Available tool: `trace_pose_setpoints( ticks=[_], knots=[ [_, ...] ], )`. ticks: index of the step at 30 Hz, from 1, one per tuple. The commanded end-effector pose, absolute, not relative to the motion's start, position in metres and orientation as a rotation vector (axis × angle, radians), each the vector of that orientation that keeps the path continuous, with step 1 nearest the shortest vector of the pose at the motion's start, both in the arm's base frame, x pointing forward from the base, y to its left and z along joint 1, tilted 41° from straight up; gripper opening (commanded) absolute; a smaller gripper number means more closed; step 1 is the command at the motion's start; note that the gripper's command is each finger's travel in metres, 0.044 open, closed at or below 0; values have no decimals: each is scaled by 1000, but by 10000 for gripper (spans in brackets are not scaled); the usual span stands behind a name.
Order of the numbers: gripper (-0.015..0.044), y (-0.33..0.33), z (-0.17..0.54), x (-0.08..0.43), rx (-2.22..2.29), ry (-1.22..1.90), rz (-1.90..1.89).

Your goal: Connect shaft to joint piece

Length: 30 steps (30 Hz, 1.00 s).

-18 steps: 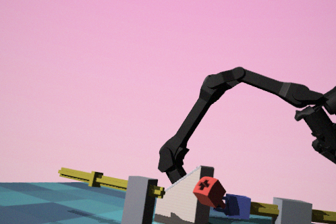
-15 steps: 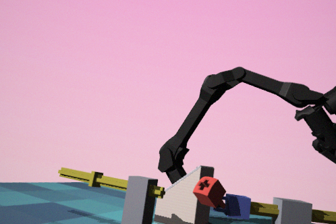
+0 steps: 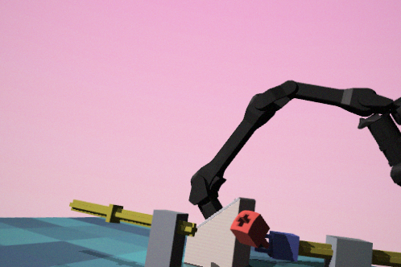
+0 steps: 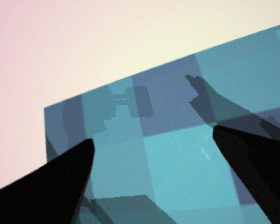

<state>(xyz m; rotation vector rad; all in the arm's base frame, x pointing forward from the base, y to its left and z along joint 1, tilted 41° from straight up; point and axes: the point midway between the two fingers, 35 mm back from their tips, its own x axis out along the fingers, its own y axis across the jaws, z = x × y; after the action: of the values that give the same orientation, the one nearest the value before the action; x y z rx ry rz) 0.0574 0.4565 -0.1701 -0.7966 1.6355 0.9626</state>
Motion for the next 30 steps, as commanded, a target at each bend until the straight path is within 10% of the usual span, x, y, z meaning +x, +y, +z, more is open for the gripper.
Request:
trace_pose_setpoints(
  ticks=[1, 25, 30],
  knots=[
    [440, 459, -168, 57, -764, 1655, 815],
    [440, 468, -143, 50, -537, 1599, 216],
    [440, 452, -122, 114, -514, 1571, 138]
  ],
)
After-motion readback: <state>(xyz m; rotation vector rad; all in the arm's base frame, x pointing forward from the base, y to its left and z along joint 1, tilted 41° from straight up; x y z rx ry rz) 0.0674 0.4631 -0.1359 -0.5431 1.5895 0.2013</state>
